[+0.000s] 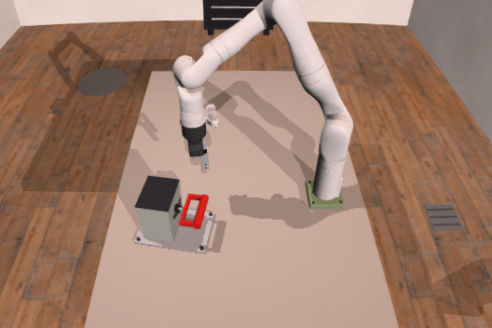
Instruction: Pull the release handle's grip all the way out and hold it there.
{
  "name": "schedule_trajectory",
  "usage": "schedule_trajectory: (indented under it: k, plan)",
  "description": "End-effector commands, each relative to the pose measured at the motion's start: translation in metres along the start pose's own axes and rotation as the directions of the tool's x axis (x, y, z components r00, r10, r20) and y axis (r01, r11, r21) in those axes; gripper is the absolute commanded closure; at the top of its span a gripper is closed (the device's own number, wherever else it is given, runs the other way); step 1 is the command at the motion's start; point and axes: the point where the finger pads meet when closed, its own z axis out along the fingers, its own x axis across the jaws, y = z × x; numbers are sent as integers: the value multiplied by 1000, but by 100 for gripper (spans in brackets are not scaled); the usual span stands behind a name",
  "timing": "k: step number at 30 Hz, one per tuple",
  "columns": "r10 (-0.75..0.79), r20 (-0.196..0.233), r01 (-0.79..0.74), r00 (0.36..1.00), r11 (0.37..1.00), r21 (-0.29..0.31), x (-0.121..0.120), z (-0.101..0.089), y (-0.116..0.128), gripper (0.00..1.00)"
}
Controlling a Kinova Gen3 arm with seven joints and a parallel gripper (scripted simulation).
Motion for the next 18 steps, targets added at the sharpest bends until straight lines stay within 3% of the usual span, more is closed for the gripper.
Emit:
schedule_trajectory:
  k: [1,18]
  plan:
    - [-5,-1,5,1000,1000,0,2,0,1,0]
    - [-165,0,165,986,986,2,18,1,5,0]
